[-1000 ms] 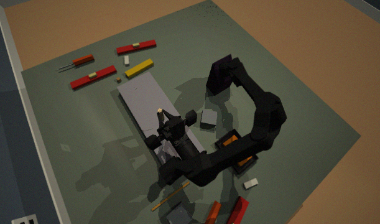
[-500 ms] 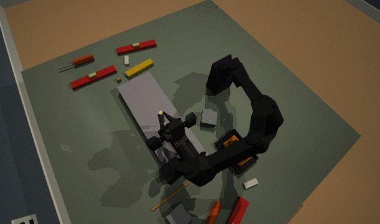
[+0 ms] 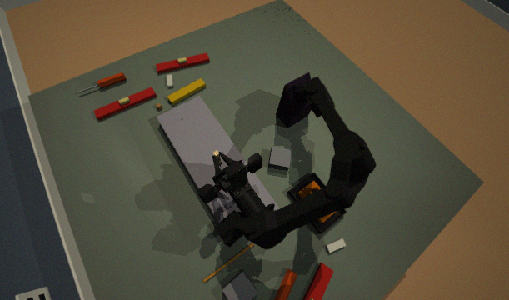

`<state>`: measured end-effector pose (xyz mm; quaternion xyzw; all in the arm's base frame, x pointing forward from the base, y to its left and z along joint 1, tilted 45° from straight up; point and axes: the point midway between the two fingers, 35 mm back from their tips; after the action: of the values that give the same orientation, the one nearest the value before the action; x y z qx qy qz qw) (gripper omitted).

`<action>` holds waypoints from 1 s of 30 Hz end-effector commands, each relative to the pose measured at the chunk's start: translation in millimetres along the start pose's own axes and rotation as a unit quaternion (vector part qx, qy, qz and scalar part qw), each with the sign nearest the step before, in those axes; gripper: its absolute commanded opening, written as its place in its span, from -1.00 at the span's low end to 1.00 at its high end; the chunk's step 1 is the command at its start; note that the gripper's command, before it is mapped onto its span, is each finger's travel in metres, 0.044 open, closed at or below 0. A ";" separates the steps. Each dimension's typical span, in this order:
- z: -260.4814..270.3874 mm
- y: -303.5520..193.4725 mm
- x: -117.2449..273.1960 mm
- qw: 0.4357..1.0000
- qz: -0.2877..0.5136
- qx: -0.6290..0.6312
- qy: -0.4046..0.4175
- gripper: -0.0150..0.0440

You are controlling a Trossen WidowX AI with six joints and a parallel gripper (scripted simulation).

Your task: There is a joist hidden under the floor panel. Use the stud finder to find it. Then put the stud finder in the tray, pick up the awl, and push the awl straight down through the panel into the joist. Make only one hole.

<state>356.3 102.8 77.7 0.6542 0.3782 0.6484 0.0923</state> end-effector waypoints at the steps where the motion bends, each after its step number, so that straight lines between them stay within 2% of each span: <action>1: 2.4 -6.3 -1.7 1.000 -0.001 -0.003 -0.001 -0.49; 30: 5.8 -21.1 -3.3 1.000 -0.001 -0.003 -0.001 -0.49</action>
<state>353.9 116.4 62.8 0.6538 0.3806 0.6470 0.0951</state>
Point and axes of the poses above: the point midway between the two fingers, 35 mm back from their tips, its own x axis back along the fingers, its own z axis across the jaws, y = z × x, and after that the axes turned 15 degrees about x, right-handed
